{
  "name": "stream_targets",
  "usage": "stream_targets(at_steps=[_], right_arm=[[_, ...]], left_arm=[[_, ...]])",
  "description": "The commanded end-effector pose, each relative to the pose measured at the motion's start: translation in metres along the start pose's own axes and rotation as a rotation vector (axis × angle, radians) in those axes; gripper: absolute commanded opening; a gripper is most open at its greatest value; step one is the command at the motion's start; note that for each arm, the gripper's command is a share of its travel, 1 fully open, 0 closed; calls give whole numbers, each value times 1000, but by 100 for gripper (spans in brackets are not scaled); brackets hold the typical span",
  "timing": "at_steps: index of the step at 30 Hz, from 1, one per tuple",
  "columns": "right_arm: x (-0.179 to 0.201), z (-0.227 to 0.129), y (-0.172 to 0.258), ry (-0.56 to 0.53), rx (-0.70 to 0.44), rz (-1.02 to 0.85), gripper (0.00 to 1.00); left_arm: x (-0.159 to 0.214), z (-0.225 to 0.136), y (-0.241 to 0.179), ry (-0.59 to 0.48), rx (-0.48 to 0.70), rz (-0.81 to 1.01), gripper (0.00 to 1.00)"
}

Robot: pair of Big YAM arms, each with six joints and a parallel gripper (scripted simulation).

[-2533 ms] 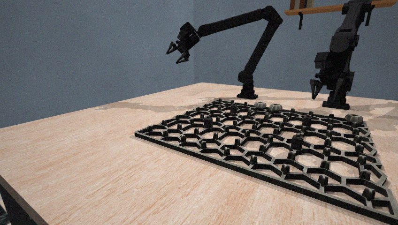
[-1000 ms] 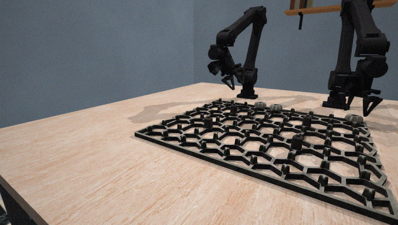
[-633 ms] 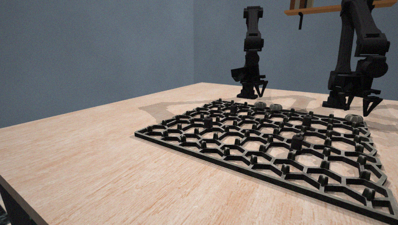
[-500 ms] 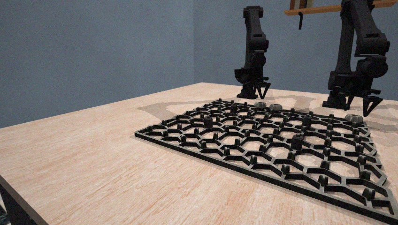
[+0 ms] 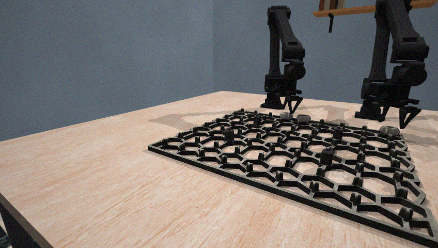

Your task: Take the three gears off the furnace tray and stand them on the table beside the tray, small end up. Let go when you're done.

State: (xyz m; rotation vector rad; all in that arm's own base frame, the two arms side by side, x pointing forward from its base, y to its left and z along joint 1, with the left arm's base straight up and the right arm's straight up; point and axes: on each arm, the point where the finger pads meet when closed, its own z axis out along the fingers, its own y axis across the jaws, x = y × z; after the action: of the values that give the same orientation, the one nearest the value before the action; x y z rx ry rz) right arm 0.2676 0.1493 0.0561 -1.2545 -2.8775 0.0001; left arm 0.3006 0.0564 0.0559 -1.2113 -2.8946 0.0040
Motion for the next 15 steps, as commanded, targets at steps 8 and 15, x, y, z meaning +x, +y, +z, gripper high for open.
stream_targets(at_steps=[8,15], right_arm=[[-6,20,-1,0,11,49,86],[-6,29,-1,0,11,33,77]], left_arm=[[-2,19,-1,5,6,28,85],[-3,28,0,6,7,24,77]])
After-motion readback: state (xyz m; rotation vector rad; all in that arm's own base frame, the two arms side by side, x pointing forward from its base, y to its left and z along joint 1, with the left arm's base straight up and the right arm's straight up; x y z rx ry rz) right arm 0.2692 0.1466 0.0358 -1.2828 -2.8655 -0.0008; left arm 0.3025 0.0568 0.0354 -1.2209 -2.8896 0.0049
